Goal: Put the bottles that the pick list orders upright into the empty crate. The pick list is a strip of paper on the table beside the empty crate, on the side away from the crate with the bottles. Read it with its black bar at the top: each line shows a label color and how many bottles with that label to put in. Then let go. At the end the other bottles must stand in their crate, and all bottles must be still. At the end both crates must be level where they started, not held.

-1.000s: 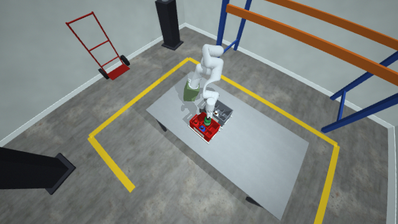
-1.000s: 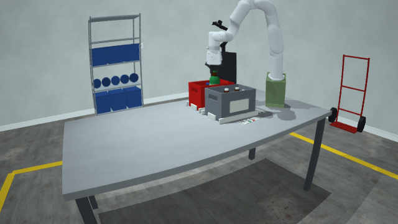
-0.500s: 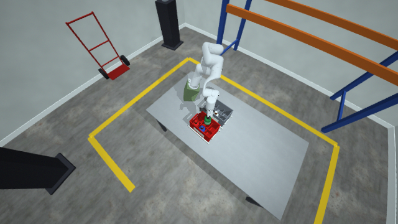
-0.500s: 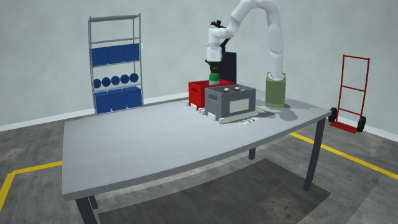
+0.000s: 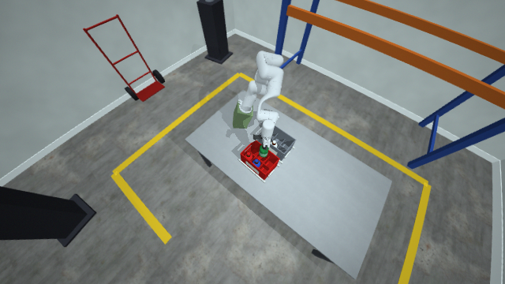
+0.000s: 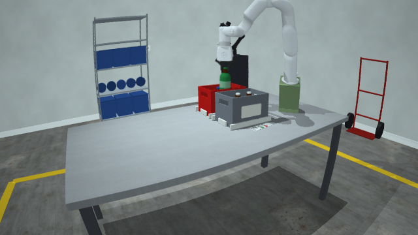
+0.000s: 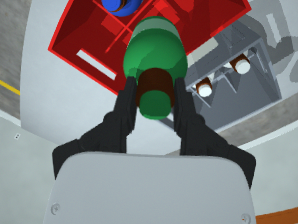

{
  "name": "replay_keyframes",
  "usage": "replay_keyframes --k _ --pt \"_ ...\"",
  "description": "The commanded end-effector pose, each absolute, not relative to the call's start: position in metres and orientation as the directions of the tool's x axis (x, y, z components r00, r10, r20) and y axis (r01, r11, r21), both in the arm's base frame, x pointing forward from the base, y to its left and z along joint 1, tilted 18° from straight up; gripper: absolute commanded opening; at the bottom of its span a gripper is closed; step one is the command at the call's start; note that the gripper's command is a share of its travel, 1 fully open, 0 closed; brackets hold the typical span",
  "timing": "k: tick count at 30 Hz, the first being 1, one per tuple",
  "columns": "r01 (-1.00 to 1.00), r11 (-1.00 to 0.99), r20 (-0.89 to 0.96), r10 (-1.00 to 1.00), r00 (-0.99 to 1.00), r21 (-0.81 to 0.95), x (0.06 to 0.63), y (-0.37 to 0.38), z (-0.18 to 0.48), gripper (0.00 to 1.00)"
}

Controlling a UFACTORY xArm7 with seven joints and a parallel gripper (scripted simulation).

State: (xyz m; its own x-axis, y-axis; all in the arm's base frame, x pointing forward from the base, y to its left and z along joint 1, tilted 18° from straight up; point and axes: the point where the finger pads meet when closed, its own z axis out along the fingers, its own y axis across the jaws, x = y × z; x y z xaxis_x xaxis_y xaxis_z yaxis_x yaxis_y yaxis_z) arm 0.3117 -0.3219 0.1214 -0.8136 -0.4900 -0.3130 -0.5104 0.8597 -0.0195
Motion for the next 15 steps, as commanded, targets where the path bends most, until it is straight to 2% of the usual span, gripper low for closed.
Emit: replay_keyframes --k 1,15 --pt "-0.509 0.86 -0.313 -0.49 -0.814 -0.024 0.311 -0.324 0.127 0.0" --pt "-0.509 0.86 -0.313 -0.49 -0.814 -0.024 0.304 -0.327 0.15 0.0"
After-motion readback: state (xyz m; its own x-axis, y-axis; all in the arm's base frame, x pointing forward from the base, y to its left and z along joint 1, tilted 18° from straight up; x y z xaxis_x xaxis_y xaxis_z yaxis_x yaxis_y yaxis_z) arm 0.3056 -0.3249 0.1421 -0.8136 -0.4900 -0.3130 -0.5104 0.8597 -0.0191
